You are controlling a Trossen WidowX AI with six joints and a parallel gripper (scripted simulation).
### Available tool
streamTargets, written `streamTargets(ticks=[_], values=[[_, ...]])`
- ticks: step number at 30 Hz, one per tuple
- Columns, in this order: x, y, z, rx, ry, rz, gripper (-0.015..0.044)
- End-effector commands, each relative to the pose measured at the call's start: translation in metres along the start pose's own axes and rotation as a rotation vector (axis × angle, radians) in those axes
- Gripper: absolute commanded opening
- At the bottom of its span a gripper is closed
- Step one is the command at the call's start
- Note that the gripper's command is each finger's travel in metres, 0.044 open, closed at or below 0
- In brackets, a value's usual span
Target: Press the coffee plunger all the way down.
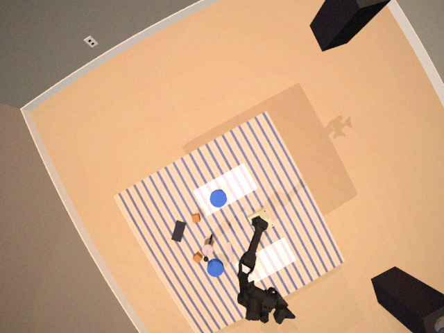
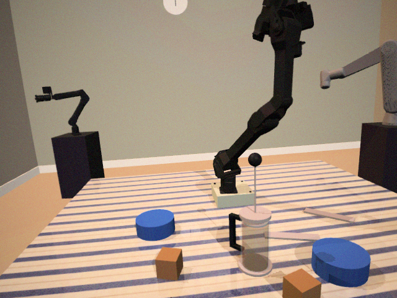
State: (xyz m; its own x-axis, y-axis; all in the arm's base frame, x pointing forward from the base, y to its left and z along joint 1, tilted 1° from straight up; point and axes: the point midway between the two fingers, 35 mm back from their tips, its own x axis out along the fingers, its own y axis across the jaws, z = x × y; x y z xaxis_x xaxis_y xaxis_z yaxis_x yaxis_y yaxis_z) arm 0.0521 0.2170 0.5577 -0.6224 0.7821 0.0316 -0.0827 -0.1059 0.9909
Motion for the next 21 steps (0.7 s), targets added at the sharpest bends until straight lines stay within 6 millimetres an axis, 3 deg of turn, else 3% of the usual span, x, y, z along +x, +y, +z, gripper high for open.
streamTargets(ticks=[1,9,12,21], values=[[0.001,0.001,-0.002,-0.004,0.009,0.003,0.0426],[0.010,0.014,-0.040,-0.044,0.168,0.065,0.0440],[0.016,0.020,-0.064,-0.061,0.263,0.095,0.0440],[0.016,0.033,-0.109,-0.099,0.446,0.173,0.0440]])
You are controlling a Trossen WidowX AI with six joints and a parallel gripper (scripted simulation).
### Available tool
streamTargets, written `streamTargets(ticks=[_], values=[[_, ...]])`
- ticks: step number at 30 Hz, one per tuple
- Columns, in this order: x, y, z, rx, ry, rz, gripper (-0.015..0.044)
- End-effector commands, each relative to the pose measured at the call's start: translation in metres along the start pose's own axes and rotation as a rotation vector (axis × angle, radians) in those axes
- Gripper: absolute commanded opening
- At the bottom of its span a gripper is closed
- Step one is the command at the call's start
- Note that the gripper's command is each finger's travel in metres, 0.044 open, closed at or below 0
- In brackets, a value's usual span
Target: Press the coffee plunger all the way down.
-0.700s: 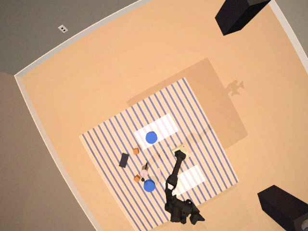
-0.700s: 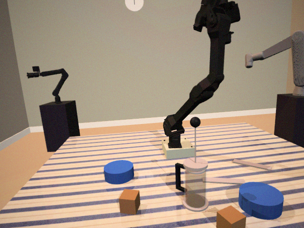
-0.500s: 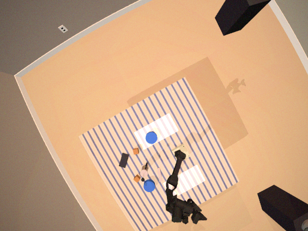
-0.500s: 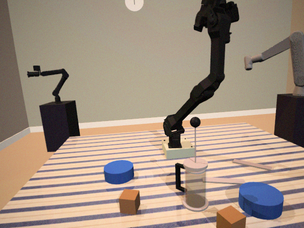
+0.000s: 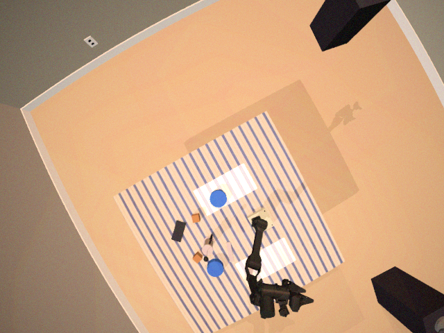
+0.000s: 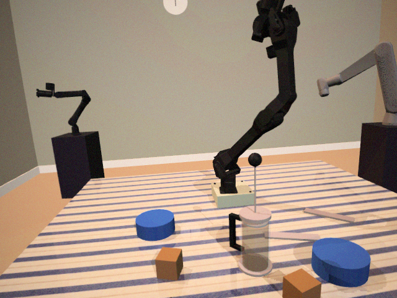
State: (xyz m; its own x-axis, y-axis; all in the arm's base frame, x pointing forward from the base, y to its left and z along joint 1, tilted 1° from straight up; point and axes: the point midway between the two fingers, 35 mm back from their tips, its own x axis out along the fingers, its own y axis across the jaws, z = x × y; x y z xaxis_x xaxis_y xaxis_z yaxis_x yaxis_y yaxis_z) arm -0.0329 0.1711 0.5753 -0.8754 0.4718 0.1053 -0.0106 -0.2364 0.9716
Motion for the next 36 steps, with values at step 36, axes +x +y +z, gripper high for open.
streamTargets(ticks=[36], values=[[-0.268,0.008,-0.297,-0.572,1.766,1.373,0.0440]])
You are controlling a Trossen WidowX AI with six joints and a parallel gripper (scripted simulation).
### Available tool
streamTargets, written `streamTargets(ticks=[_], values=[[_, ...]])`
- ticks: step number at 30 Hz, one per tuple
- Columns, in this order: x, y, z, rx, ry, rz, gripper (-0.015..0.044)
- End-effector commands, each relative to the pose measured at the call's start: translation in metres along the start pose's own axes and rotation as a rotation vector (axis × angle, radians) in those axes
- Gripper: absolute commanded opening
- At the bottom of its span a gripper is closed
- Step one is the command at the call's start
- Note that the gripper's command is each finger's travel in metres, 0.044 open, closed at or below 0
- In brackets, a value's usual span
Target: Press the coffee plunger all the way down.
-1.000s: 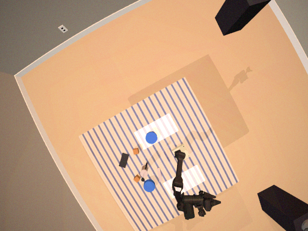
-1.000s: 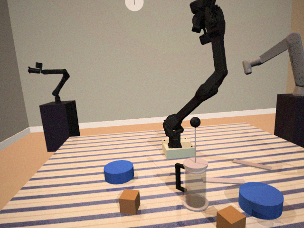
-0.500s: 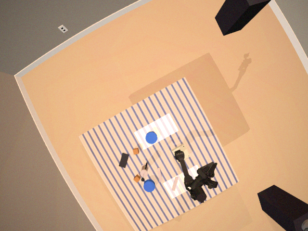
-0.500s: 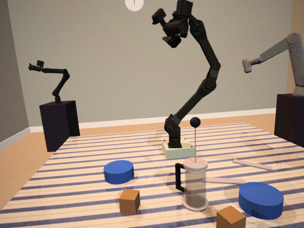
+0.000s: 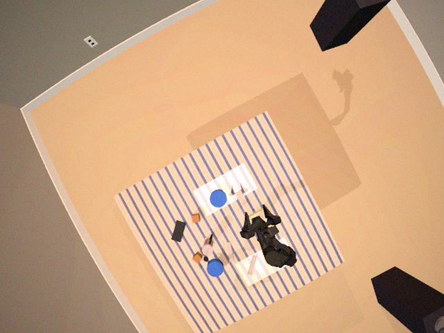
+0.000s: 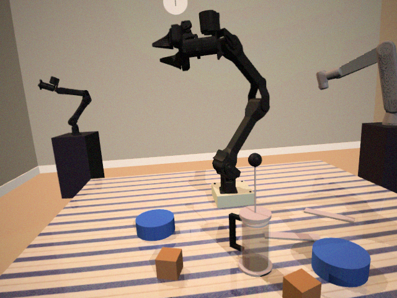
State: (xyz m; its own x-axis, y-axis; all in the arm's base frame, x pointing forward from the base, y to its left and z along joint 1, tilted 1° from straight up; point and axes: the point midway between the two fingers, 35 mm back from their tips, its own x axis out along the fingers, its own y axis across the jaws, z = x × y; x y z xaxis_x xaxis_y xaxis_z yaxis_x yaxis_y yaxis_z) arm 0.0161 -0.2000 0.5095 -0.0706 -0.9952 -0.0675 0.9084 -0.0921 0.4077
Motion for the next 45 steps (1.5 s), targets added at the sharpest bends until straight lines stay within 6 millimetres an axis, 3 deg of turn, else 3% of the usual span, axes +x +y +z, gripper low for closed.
streamTargets(ticks=[1,7,13,20,25,27,31,38,45], values=[[0.008,0.043,-0.044,-0.116,0.143,0.200,0.0440],[-0.010,0.101,-0.108,-0.268,0.314,0.501,0.0440],[-0.053,0.149,-0.173,-0.441,0.457,0.817,0.0440],[-0.133,0.185,-0.246,-0.623,0.591,1.206,0.0440],[-0.204,0.186,-0.290,-0.748,0.666,1.496,0.0440],[-0.224,0.181,-0.300,-0.780,0.682,1.571,0.0440],[-0.226,0.177,-0.309,-0.784,0.684,1.581,0.0440],[-0.222,0.156,-0.355,-0.785,0.684,1.585,0.0440],[-0.223,0.156,-0.356,-0.785,0.684,1.585,0.0440]])
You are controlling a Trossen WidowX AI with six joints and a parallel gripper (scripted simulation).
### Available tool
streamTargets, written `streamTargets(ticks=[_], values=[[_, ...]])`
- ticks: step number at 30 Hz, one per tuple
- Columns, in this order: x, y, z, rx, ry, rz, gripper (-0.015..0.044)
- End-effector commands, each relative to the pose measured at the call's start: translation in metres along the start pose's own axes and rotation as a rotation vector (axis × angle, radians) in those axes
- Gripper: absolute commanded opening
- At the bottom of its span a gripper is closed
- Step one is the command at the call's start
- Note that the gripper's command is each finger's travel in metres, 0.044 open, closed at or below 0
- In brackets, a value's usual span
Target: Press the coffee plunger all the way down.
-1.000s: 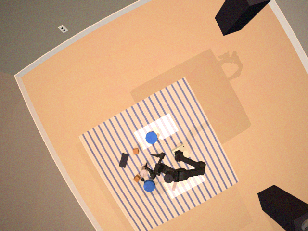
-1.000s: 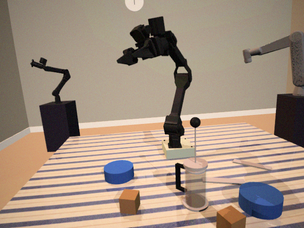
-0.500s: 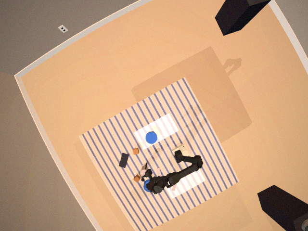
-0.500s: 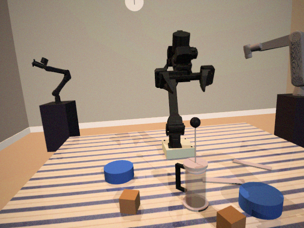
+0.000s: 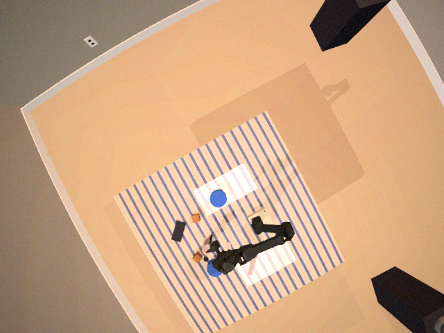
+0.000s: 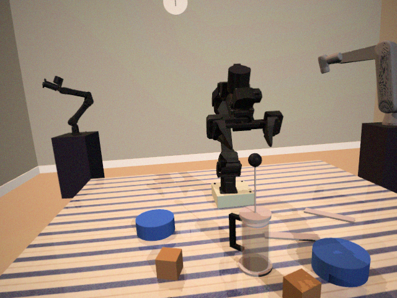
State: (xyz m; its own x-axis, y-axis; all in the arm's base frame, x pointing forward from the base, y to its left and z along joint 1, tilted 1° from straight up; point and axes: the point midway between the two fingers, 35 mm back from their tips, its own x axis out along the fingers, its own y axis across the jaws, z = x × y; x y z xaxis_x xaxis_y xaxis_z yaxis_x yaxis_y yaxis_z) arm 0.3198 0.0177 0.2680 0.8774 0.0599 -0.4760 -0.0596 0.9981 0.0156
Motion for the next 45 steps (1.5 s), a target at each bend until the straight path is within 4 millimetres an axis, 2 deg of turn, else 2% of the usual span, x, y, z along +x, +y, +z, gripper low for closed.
streamTargets(ticks=[1,25,37,45], values=[[0.004,0.001,-0.003,-0.007,0.002,0.005,0.0440],[0.040,0.001,-0.004,-0.007,0.000,0.006,0.0440],[0.040,0.001,-0.004,-0.007,0.000,0.006,0.0125],[0.040,0.001,-0.004,-0.007,0.000,0.006,0.0123]])
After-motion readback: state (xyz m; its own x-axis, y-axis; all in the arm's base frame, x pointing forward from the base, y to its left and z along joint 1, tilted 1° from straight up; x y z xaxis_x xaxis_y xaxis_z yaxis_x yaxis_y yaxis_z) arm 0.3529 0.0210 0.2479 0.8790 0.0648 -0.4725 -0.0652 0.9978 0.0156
